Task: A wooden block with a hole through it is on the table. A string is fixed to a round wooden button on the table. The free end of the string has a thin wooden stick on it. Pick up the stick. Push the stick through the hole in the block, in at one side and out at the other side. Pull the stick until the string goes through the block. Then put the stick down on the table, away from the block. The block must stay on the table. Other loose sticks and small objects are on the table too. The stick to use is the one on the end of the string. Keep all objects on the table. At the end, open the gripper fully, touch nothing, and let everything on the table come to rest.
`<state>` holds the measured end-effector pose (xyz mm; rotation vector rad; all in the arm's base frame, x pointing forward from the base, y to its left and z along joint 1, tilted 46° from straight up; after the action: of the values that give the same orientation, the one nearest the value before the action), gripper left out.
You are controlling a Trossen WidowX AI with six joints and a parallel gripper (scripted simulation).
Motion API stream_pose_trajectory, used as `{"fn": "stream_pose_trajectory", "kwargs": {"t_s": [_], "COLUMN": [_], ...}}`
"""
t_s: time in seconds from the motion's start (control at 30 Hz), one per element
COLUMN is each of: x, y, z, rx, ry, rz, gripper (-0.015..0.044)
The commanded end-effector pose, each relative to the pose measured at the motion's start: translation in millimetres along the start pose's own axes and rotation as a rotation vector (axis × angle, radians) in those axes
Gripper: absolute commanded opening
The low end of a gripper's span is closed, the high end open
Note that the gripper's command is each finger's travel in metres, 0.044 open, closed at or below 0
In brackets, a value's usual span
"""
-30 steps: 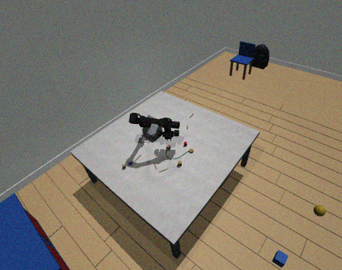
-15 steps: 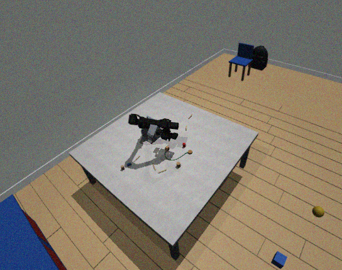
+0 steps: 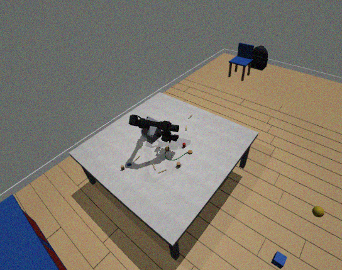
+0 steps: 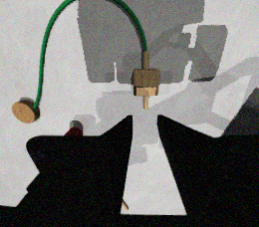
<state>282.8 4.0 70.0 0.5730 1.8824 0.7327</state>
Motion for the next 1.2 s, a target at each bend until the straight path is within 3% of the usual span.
{"fn": "stream_pose_trajectory", "kwargs": {"t_s": [0.0, 1.17], "x": [1, 1], "y": [-8, -58], "z": [-1, -5], "rx": [0.007, 0.011], "ry": [0.008, 0.008], "rz": [-0.003, -0.009], "gripper": [0.0122, 0.0122]}}
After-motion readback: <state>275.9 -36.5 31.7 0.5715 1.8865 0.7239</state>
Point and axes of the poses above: the point midway between the two fingers, 35 mm back from their tips, its own y axis back along the fingers, its own z axis across the jaws, x = y × z, the point moved 9 cm from there along y, back along the fingers, and after that the axes turned 14 degrees about y, right-handed, at the moved point
